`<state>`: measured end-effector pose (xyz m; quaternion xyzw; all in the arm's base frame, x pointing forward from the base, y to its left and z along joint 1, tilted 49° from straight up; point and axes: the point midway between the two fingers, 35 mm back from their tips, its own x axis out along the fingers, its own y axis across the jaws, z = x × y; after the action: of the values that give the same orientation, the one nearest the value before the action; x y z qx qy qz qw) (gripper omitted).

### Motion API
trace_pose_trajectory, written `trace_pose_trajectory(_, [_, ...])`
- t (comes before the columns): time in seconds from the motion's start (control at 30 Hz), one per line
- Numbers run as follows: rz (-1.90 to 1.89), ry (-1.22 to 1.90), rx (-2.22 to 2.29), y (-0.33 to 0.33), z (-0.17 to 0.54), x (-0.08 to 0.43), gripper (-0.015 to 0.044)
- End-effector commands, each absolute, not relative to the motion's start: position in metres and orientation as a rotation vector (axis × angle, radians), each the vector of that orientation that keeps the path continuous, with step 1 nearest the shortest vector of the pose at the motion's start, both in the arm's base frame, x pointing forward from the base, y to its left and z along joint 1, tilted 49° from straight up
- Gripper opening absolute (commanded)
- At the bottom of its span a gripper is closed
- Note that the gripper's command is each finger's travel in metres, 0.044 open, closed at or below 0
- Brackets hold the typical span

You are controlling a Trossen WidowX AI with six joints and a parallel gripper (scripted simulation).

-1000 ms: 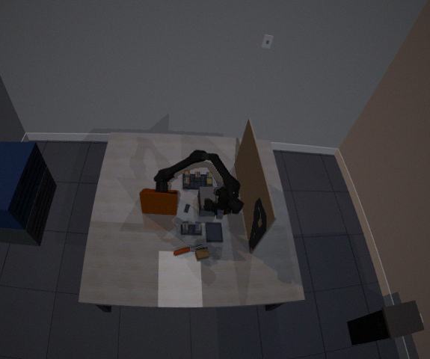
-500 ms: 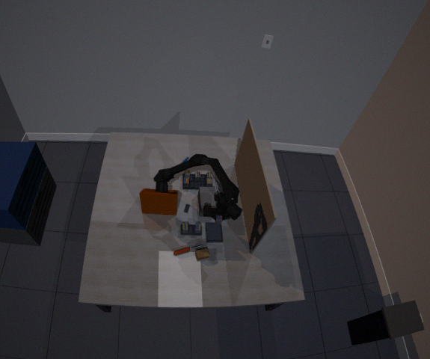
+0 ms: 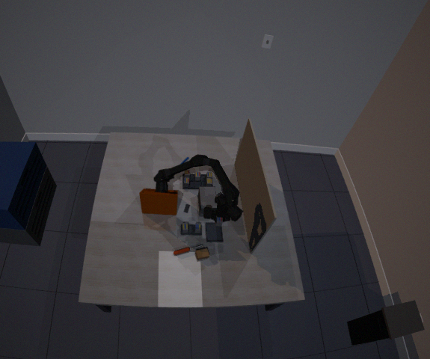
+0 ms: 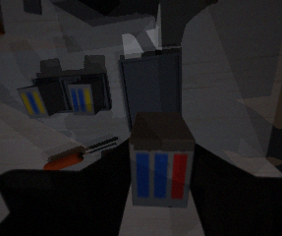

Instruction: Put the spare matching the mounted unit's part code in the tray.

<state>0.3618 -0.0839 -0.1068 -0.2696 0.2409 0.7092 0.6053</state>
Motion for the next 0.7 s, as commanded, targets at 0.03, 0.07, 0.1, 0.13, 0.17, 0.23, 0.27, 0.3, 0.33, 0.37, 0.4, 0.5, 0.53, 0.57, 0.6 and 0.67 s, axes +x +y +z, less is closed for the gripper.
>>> trace_pose_trajectory(0.03, [1.635,0.558,-0.614,-0.079,-0.111,0.361,0.0])
trace_pose_trajectory(0.07, [1.635,0.558,-0.614,-0.078,-0.112,0.361,0.0])
trace_pose_trajectory(0.1, [1.635,0.558,-0.614,-0.077,-0.113,0.361,0.0])
trace_pose_trajectory(0.13, [1.635,0.558,-0.614,-0.077,-0.114,0.361,0.0])
trace_pose_trajectory(0.17, [1.635,0.558,-0.615,-0.076,-0.114,0.362,0.0])
trace_pose_trajectory(0.23, [1.635,0.558,-0.615,-0.074,-0.116,0.362,0.0])
trace_pose_trajectory(0.27, [1.634,0.558,-0.615,-0.073,-0.117,0.362,0.0])
trace_pose_trajectory(0.3, [1.634,0.558,-0.615,-0.072,-0.118,0.362,0.0])
trace_pose_trajectory(0.33, [1.634,0.558,-0.615,-0.072,-0.119,0.362,0.0])
trace_pose_trajectory(0.37, [1.634,0.558,-0.615,-0.071,-0.12,0.362,0.0])
trace_pose_trajectory(0.4, [1.634,0.558,-0.615,-0.07,-0.12,0.362,0.0])
trace_pose_trajectory(0.5, [1.634,0.558,-0.615,-0.067,-0.123,0.362,0.0])
trace_pose_trajectory(0.53, [1.634,0.558,-0.615,-0.066,-0.124,0.362,0.0])
trace_pose_trajectory(0.57, [1.634,0.559,-0.615,-0.066,-0.124,0.361,0.0])
trace_pose_trajectory(0.6, [1.634,0.559,-0.615,-0.065,-0.125,0.361,0.0])
trace_pose_trajectory(0.67, [1.634,0.559,-0.615,-0.063,-0.127,0.361,0.0])
